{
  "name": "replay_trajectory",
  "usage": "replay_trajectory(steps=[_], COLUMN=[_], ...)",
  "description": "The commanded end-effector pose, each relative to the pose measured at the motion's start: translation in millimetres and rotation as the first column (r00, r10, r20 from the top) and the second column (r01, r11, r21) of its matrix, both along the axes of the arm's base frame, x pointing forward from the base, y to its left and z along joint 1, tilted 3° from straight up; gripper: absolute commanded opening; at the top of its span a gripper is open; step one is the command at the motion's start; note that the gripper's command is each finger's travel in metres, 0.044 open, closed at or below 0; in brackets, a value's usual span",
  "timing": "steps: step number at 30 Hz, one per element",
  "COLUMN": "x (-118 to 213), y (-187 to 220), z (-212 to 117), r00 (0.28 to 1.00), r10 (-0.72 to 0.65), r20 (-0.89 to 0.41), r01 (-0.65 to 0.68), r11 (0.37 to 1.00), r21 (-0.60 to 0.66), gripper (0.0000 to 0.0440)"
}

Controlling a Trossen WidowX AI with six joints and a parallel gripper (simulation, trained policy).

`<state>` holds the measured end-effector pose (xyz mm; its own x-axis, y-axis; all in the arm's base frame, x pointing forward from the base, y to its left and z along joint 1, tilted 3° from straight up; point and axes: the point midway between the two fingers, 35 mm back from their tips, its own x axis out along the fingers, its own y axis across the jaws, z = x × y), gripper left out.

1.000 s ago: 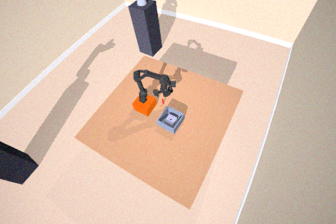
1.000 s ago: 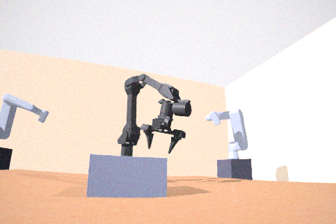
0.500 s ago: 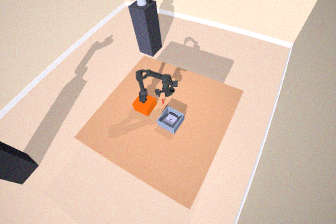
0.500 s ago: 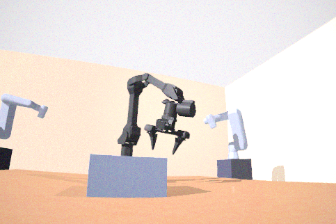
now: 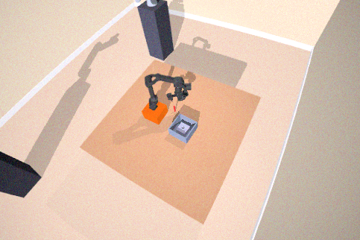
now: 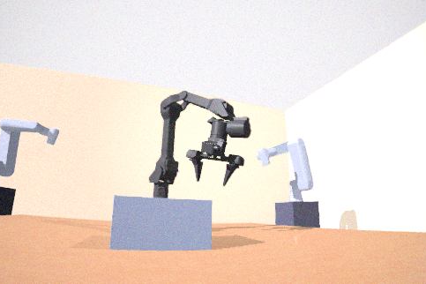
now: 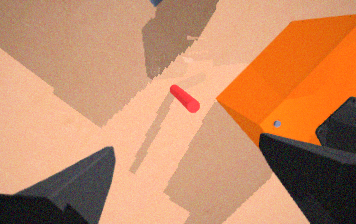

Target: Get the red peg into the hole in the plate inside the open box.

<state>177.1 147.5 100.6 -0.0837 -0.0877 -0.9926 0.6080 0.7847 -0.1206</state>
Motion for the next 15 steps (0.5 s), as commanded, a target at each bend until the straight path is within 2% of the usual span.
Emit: replay_trajectory(steps=[1,15], x=[-0.1,-6.9], y=[1.6,-4.4], z=[7.2,9.7], r00=[1.000,1.000], r10=[-0.001,-0.004], r20=[0.002,-0.029], r01=[0.001,0.004], r11=[1.000,1.000], r21=[0.010,-0.012], gripper=[0.0440,0.0440])
